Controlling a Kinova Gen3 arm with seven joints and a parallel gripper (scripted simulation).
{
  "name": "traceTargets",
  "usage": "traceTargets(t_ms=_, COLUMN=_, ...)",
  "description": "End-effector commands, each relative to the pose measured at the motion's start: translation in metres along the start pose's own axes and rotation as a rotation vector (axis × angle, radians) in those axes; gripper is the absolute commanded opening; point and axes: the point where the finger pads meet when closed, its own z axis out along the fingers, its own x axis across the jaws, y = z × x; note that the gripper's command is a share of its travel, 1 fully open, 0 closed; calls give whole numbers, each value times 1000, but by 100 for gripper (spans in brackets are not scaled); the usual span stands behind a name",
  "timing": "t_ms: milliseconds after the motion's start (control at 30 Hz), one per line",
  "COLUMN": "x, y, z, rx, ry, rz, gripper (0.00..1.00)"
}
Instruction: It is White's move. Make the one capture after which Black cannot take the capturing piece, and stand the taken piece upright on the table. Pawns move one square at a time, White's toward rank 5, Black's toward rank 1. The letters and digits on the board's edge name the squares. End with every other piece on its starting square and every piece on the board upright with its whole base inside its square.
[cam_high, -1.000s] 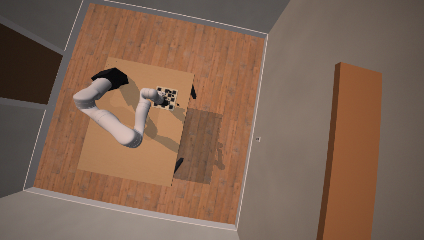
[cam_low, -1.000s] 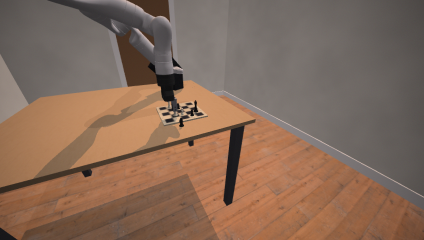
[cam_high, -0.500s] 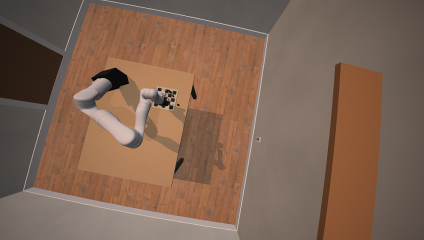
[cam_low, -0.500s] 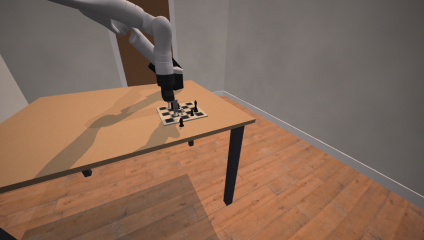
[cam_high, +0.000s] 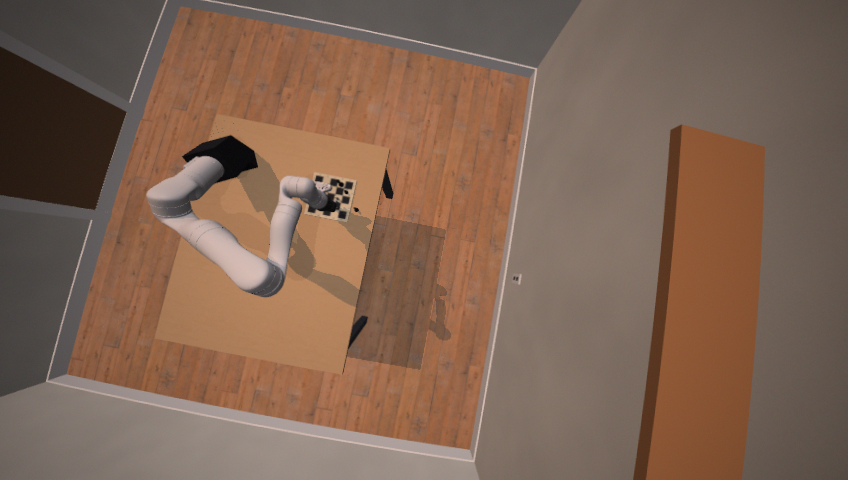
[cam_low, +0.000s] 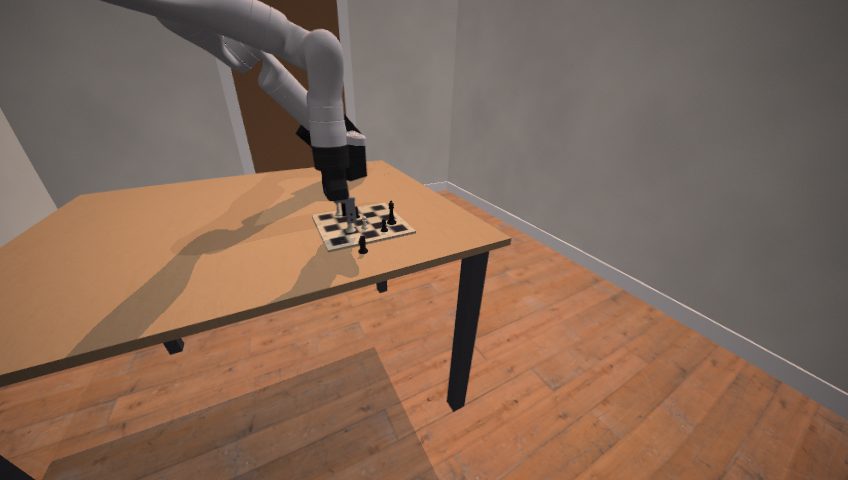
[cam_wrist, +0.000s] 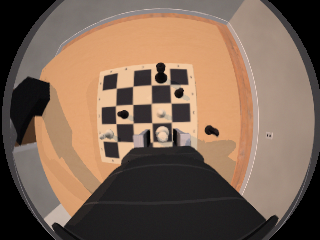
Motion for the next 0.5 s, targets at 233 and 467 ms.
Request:
traceTargets(t_ms=233, x=2, y=0, z=-41, rx=1, ry=5, rz=0, gripper=79)
traceTargets(t_ms=467, x=2, y=0, z=-71, rx=1, ry=5, rz=0, gripper=79)
